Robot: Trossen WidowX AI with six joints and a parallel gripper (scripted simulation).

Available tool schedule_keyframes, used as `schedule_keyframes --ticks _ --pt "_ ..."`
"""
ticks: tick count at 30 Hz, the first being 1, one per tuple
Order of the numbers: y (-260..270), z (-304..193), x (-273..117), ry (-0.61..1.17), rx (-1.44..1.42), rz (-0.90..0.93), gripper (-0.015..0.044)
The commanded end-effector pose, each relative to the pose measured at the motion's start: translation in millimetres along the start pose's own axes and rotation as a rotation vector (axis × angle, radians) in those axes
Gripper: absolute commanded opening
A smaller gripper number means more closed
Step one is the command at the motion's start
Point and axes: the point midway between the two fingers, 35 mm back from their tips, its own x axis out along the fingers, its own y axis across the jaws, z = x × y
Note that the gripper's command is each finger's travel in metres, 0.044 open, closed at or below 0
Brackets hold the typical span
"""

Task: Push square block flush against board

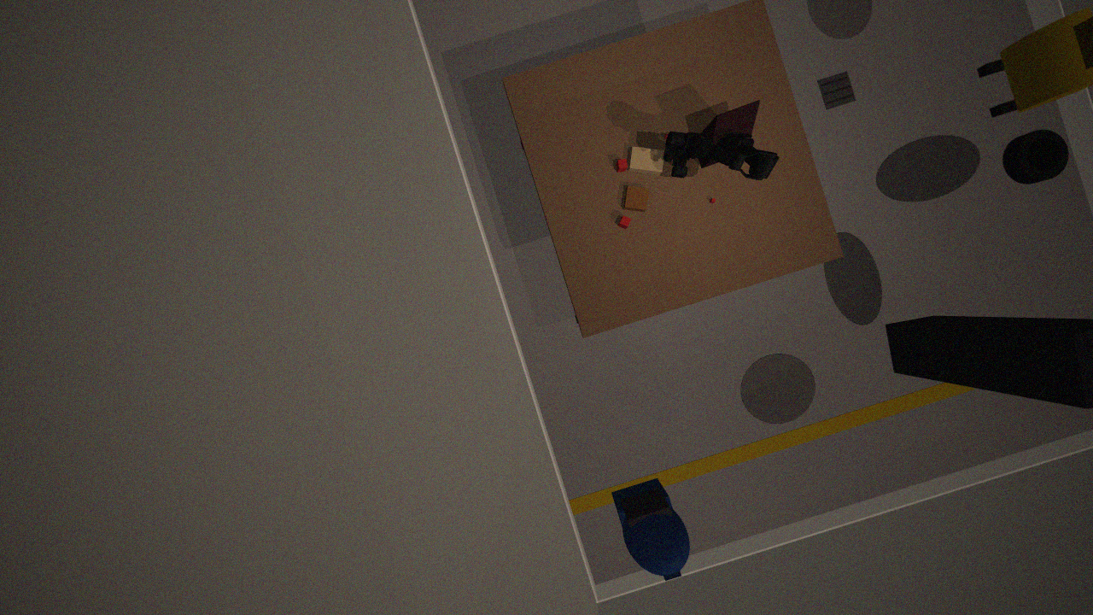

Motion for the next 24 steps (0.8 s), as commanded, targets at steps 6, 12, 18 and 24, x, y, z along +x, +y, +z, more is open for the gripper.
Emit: schedule_keyframes --ticks 6,12,18,24 --pt "0.1 1.0 -54.4 -0.006 -0.003 0.000 0.0000" --pt "17.2 20.6 -52.2 -0.034 -0.033 -0.013 0.0000" --pt "77.8 57.8 -56.5 -0.052 -0.060 -0.021 0.0000" --pt "166.9 76.1 -55.7 -0.025 -0.013 -0.001 0.0000"
